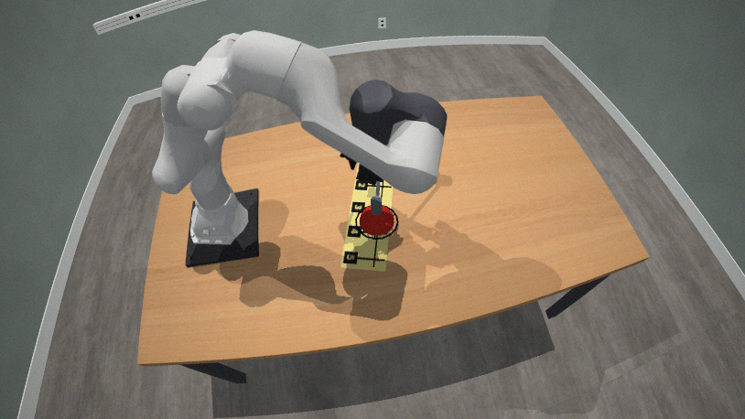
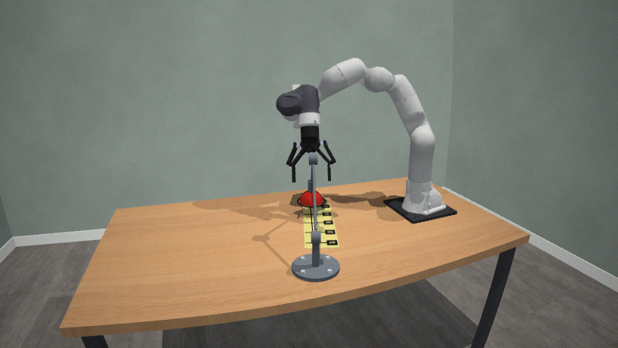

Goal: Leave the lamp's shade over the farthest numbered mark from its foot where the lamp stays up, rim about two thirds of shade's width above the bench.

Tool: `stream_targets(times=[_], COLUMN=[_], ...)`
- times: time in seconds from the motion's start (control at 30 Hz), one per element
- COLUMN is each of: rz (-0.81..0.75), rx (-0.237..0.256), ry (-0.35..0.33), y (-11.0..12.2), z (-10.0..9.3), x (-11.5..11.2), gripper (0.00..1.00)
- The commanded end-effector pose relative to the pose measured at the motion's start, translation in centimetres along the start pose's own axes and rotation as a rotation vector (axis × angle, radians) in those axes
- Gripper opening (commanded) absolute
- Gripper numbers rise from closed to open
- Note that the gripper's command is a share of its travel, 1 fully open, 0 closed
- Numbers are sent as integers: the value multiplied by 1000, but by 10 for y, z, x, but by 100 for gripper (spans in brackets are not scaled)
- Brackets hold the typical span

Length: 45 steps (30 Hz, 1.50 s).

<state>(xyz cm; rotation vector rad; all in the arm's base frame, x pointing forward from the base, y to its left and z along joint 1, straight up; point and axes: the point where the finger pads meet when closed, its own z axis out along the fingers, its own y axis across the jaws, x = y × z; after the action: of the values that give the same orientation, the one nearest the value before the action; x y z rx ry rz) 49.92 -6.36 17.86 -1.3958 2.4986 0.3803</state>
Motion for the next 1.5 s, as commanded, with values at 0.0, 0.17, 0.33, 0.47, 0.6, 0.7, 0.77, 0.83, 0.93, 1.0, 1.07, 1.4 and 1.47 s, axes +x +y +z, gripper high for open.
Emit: stream_targets(times=[0.0,0.17,0.33,0.47,0.6,0.7,0.77,0.83,0.93,1.0,1.07,1.4,1.47], rz=[-2,-2,-2,-1,1,2,3,4,4,5,5,7,8], rx=[-3,-3,-3,1,7,11,14,17,18,21,23,35,36], ry=[2,2,2,1,0,0,-1,-1,-1,-2,-2,-5,-5], y=[2,1,1,0,-1,-2,-3,-4,-4,-5,-6,-10,-10], z=[-17,-39,-56,-68,-83,-95,-102,-110,-114,-113,-112,-108,-108], x=[2,4,6,6,8,8,9,9,10,9,9,8,7], gripper=[100,100,100,100,100,100,100,100,100,100,100,100,100])
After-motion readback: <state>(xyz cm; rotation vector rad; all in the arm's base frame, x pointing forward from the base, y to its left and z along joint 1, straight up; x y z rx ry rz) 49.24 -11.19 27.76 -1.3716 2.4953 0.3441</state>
